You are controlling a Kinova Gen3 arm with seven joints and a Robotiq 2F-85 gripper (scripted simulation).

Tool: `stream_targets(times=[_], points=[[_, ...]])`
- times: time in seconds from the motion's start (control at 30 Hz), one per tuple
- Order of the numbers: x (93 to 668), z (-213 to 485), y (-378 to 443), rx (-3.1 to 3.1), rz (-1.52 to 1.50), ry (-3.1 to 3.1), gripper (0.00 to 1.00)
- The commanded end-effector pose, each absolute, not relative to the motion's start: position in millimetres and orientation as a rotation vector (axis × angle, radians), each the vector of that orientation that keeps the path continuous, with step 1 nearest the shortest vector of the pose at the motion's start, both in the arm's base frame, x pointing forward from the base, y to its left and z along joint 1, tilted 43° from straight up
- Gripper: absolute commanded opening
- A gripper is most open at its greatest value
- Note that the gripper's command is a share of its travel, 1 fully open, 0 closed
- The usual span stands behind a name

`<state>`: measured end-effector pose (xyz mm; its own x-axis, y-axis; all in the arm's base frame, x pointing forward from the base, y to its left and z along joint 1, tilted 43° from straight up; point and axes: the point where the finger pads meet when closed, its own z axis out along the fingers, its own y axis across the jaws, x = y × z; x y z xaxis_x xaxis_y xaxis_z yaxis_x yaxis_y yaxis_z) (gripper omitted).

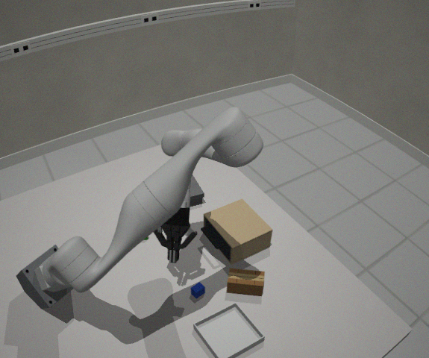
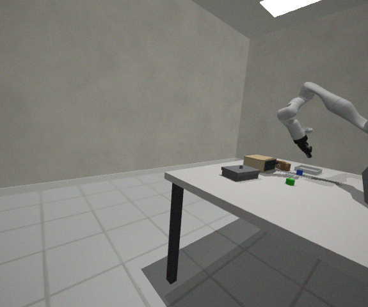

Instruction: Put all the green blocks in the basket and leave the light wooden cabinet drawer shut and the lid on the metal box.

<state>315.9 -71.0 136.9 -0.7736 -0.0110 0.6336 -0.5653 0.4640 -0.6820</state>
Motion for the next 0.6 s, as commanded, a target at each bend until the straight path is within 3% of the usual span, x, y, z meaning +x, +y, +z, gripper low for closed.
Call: stream_targets(times=[0.0, 0.3, 0.57], points=[[343, 93, -20, 0.846, 1.237, -2.16, 0.1], [349, 12, 132, 1.74, 0.965, -1.979, 0.1], [346, 7, 144, 1.816, 0.931, -1.95, 0.1]])
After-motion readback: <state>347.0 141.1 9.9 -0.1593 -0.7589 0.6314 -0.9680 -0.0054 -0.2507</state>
